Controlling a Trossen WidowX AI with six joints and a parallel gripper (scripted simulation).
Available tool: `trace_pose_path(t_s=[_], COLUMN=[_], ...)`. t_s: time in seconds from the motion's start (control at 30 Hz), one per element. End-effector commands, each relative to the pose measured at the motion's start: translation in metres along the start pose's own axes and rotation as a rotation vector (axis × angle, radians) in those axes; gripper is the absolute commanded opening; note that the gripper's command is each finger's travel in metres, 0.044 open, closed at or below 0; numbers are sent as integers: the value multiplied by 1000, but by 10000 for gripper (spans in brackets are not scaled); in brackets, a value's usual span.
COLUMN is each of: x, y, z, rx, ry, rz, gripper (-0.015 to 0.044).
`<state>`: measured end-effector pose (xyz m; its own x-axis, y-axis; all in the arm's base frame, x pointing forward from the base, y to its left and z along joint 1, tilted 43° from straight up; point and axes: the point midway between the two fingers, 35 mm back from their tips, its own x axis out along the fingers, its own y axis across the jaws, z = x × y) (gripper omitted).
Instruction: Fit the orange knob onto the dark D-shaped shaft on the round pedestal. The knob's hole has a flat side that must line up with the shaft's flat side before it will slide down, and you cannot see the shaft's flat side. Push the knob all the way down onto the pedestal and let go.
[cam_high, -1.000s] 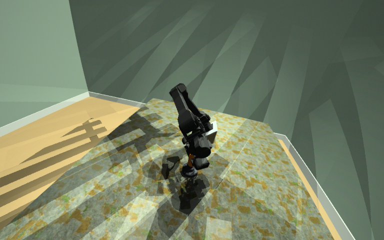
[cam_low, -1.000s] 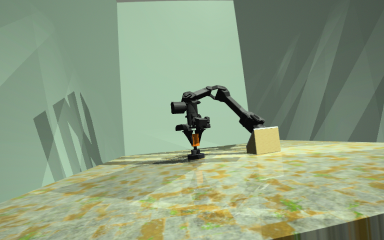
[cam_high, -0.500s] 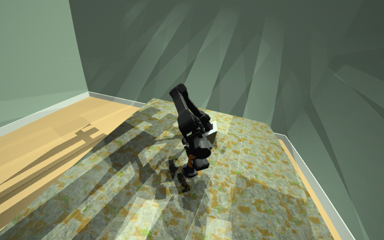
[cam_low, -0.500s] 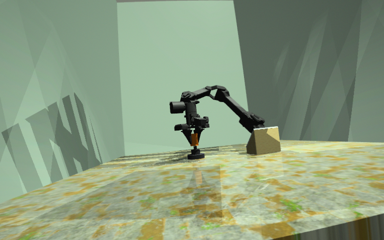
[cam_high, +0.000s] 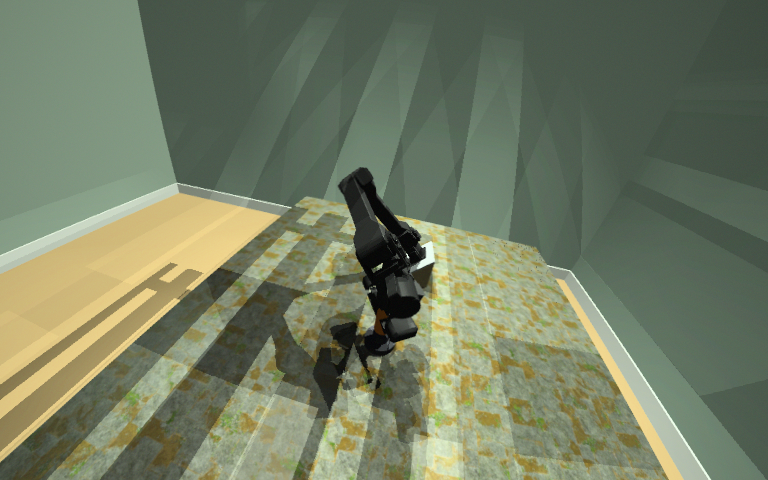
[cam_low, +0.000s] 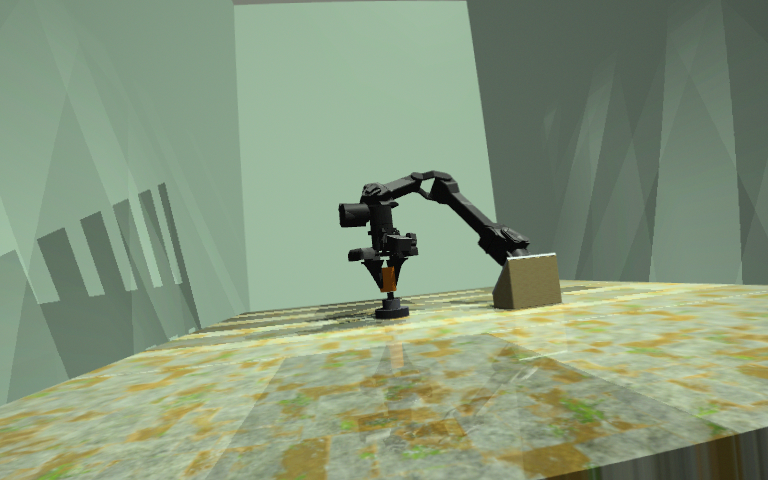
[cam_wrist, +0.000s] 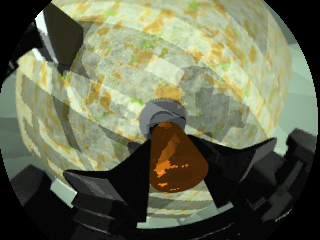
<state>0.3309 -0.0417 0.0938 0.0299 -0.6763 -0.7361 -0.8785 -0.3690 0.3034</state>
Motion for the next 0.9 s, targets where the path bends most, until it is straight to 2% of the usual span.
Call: trace_pose_path(t_s=[0.0,0.87], x=[-1,5], y=[-1,3], z=[1,4], rx=[-1,-1], ry=[2,2], rz=[-7,-6], gripper=[0,0])
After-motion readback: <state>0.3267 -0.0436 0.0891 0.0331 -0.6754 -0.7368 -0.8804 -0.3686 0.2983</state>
